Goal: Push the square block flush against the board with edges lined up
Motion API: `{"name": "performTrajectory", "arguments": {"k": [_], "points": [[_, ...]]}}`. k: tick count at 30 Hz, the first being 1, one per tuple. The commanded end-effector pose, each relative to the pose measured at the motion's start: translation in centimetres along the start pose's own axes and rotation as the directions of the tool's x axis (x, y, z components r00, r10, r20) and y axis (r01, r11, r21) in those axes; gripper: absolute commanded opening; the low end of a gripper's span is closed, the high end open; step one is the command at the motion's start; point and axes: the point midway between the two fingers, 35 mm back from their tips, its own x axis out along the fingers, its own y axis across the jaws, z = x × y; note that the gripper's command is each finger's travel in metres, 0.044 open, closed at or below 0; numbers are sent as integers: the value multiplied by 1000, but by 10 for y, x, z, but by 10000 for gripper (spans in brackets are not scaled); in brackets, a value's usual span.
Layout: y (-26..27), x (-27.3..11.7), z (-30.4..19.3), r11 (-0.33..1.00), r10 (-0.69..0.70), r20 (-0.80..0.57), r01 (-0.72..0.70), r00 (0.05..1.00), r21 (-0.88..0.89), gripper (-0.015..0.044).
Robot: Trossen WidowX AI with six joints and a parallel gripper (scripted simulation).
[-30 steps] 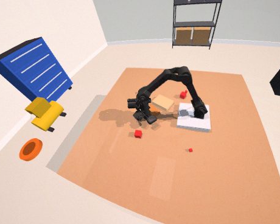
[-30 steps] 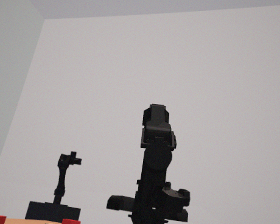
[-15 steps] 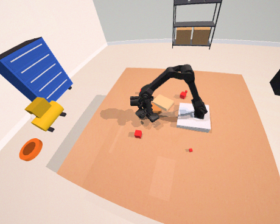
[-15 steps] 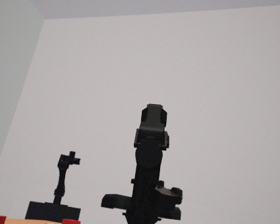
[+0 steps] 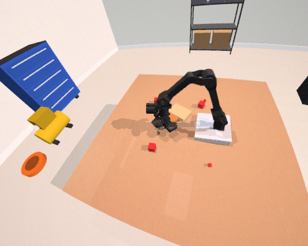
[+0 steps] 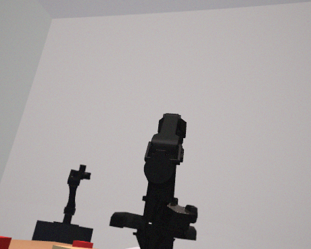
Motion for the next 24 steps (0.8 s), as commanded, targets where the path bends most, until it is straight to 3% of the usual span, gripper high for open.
{"name": "performTrajectory", "arguments": {"k": [1,24], "points": [[-1,4,-11,1000,4,-17,-4,1000,2,0],[-4,4,7,1000,4,-16,-4,1000,3,0]]}}
